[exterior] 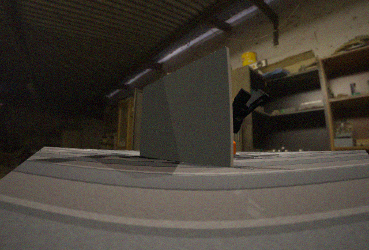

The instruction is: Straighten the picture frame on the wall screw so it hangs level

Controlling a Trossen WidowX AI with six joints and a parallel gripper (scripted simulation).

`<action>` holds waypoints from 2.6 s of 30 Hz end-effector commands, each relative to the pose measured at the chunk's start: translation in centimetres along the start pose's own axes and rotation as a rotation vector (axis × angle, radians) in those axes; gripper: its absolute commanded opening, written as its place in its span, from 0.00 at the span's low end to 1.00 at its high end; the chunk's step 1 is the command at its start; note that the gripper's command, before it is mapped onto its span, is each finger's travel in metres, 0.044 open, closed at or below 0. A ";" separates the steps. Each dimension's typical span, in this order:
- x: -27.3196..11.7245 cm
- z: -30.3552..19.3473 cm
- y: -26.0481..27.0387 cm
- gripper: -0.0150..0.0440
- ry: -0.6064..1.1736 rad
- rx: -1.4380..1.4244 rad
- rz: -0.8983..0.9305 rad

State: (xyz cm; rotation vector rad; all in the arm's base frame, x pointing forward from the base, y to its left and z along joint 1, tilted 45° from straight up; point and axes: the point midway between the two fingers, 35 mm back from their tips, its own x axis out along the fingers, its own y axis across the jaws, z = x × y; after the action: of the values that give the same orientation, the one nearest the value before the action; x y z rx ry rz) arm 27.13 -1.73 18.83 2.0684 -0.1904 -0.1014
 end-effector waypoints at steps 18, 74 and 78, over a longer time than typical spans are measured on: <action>7.6 0.1 -0.1 0.69 0.000 0.002 0.001; 11.6 0.1 -0.1 0.56 0.001 0.002 0.002; 11.6 0.1 -0.1 0.38 0.001 0.002 0.002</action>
State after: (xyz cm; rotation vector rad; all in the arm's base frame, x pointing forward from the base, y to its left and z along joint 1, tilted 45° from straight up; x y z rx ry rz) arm 38.52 -3.82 18.76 2.0675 -0.1918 -0.1018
